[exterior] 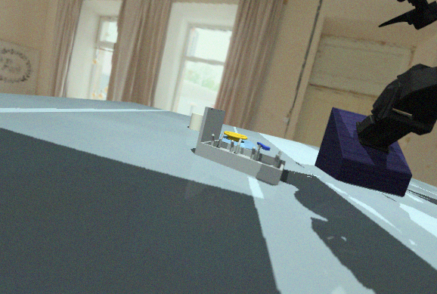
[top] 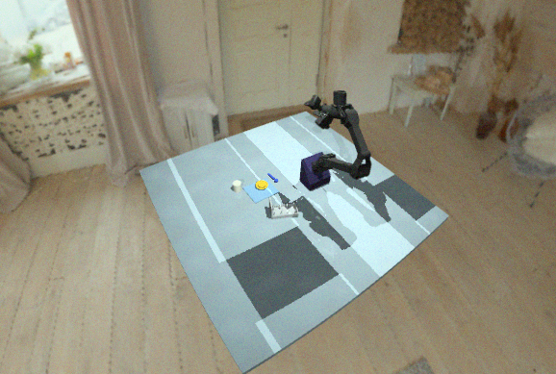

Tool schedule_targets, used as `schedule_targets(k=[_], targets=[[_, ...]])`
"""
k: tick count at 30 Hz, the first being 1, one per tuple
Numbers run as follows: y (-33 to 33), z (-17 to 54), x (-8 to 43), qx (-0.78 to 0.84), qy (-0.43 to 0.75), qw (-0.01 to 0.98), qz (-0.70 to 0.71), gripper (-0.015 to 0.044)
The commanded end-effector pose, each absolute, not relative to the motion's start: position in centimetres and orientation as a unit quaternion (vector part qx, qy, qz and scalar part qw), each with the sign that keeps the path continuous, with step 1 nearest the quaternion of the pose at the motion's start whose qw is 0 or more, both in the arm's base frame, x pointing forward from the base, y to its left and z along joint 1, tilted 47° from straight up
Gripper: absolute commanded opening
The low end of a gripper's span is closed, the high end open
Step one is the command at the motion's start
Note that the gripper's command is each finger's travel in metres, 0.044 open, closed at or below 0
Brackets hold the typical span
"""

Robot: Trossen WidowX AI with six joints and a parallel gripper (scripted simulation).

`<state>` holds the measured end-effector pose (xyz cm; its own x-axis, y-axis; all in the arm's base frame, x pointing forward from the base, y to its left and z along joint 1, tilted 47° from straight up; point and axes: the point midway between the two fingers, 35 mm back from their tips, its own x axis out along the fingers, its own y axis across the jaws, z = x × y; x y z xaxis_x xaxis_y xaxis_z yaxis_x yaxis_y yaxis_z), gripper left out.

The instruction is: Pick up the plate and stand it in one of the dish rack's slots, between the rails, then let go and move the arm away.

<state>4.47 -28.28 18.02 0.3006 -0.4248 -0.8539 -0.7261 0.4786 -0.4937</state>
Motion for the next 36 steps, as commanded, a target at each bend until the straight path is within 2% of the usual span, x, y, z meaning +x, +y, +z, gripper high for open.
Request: schedule_targets(k=[1,20,36], targets=[[-28.3,18.0,4.6,-0.495,0.578,0.637,0.119,0.04],[-27.2,13.0,15.3,-0.292,0.513,0.782,0.201,0.04],[-22.8,7.9,23.8,-0.089,0.531,0.791,0.291,0.04]])
